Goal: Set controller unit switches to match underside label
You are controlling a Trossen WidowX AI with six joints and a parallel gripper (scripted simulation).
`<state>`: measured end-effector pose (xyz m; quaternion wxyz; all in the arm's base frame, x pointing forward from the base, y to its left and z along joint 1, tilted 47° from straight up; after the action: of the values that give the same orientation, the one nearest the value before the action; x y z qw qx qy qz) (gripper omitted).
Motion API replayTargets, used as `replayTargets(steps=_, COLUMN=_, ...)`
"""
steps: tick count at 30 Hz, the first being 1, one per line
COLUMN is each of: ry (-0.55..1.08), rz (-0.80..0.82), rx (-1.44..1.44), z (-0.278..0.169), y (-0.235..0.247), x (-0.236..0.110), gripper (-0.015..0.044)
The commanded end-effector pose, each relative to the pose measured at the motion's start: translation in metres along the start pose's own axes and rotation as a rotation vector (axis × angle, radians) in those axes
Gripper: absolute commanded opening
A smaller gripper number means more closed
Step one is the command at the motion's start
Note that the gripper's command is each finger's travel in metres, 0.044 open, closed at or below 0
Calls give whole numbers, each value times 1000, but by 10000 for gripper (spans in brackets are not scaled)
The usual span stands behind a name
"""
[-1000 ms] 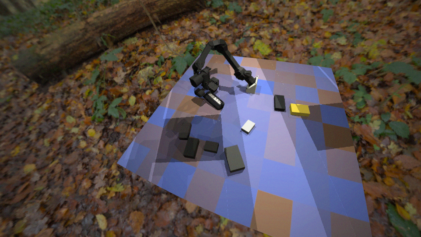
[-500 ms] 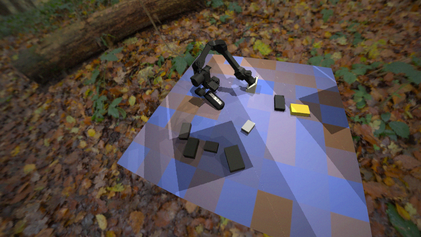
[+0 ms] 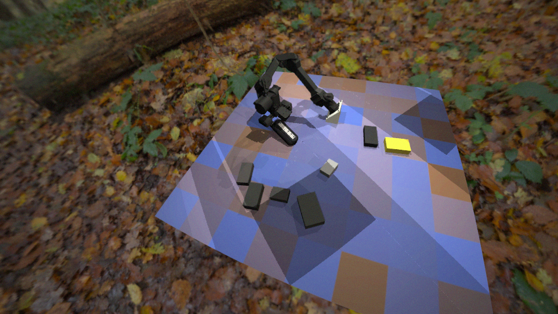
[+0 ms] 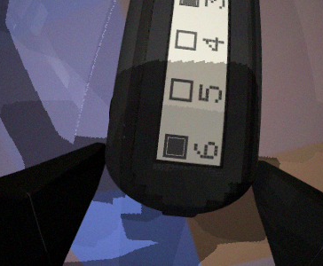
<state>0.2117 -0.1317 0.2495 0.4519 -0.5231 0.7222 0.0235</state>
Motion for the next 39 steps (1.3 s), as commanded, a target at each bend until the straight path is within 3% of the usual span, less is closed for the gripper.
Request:
replayTargets(steps=1, ry=-10, rz=2, rx=2, z=5, y=1, x=-3, gripper=336)
replayTargets(steps=39, ry=-11, rz=4, rx=2, z=28, y=6, x=-23, gripper=336)
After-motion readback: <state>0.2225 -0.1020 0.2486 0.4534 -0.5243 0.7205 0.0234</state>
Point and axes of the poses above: the point midway between the two fingers, 35 mm back from their tips, its own x axis out along the fingers, its own y axis across the jaws, z = x × y, the point moved 3 cm from there along -x, back along the fingers, and after that the axes turned 14 degrees about x, right-handed, at the moved point
